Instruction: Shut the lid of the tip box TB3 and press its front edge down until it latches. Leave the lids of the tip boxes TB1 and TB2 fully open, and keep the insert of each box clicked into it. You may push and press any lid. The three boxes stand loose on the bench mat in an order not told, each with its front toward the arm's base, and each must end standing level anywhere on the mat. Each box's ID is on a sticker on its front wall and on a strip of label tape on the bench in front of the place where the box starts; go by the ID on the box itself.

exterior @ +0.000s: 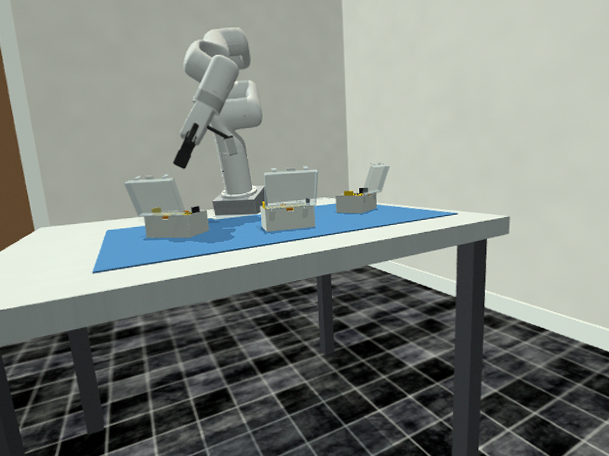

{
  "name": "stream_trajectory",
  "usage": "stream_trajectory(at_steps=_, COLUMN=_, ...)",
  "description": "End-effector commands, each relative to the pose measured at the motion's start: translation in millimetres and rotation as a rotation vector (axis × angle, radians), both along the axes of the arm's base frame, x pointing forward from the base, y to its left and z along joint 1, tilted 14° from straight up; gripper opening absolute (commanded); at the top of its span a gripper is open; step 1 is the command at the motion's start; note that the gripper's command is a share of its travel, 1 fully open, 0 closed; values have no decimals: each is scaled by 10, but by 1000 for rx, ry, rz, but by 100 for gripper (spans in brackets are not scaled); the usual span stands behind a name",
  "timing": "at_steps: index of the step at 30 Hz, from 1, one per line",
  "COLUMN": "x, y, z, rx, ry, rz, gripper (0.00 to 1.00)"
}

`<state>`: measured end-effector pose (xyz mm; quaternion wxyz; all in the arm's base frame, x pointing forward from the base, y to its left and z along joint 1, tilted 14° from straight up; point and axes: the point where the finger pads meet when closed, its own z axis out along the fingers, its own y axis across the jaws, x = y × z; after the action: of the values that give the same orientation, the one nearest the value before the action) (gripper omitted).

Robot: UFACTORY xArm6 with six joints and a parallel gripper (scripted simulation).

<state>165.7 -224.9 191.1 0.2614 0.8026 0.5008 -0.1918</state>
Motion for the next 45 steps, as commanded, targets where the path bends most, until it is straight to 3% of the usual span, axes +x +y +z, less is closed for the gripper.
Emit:
stream_trajectory(at_steps=1, x=-12, y=27, z=49, rx=-3, ry=-2, rz=0, gripper=0)
stream_trajectory(at_steps=3, x=-12, y=27, z=49, rx=-3, ry=-2, rz=0, gripper=0)
stream_trajectory(at_steps=12, x=309, y=343, z=48, rx=-55, ry=51, rz=290, gripper=0)
stream_trajectory(at_steps=14, x=309, y=343, z=48, rx=-55, ry=51, rz=290, gripper=0)
stream_trajectory(at_steps=27, x=774, y=800, z=45, rx=-63, ry=60, rz=341, gripper=0)
stream_trajectory(at_steps=34, x=785, y=811, z=45, rx=-63, ry=60, rz=341, gripper=0)
stream_trajectory(at_steps=39, x=895, y=1036, z=23, rx=-92, ry=90, rz=502, gripper=0)
stream_trajectory(at_steps=45, x=1026, y=1305, z=-4, rx=-93, ry=92, rz=511, gripper=0)
